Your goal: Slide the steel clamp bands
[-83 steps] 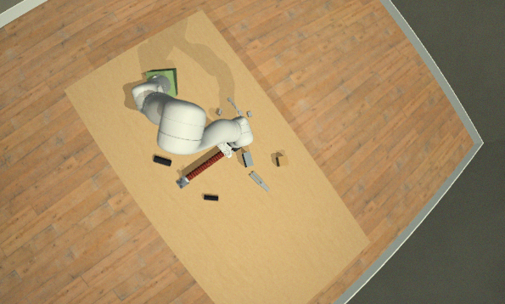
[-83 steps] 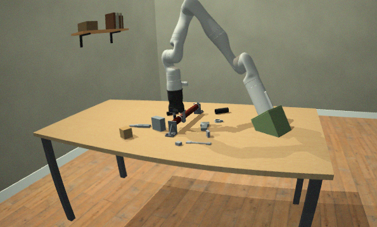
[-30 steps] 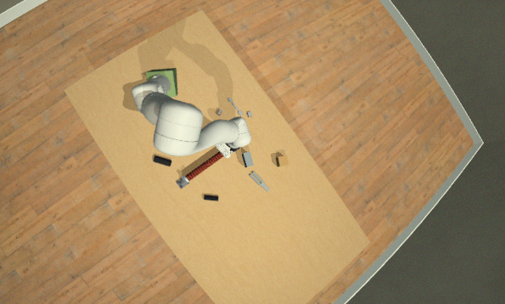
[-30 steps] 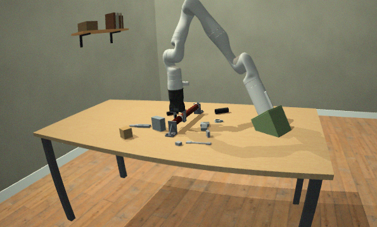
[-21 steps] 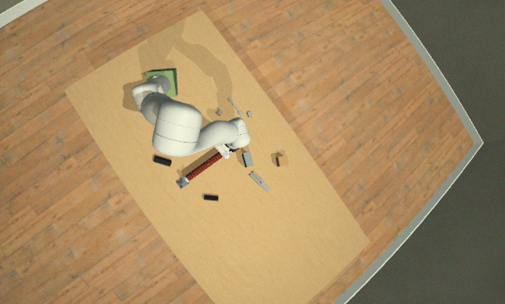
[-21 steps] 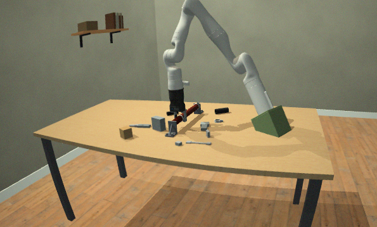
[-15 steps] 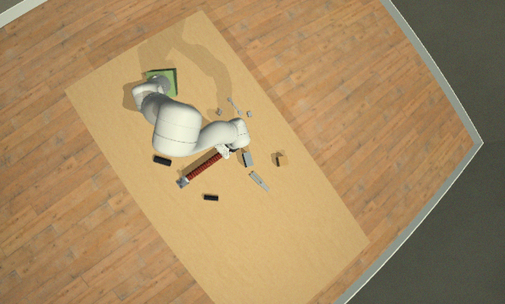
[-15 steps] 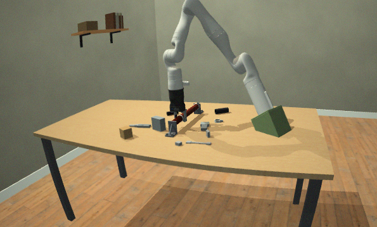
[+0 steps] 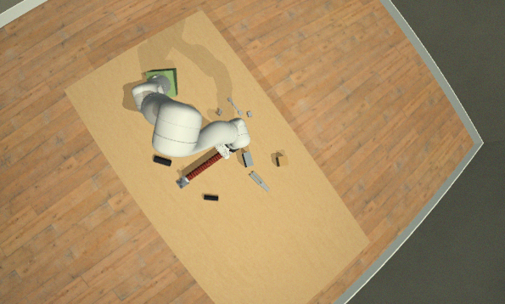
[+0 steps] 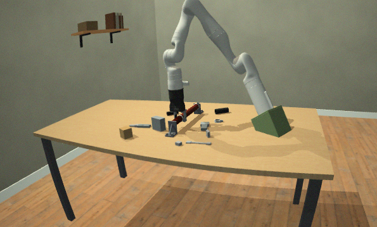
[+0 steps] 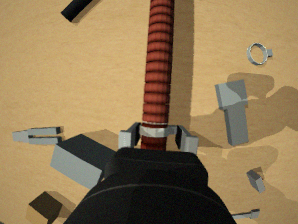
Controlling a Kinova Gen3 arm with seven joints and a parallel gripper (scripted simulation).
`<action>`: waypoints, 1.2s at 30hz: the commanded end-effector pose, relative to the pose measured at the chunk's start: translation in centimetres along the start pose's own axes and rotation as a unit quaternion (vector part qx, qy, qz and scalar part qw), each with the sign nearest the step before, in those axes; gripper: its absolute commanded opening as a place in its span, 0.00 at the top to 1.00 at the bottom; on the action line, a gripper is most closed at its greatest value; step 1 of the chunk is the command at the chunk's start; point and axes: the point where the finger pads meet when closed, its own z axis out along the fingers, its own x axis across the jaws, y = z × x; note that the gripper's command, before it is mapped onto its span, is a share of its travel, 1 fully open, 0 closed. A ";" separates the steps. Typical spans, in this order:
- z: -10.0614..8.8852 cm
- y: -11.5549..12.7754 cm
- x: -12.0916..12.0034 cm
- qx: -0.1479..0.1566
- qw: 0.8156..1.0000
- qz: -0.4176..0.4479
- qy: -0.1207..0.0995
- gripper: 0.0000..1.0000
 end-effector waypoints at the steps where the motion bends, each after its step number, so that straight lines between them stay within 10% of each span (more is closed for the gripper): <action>1: 0.0 0.2 -0.3 -0.003 1.000 -0.004 -0.003 0.25; 36: 0.0 0.5 -0.2 -0.003 1.000 -0.004 -0.003 0.25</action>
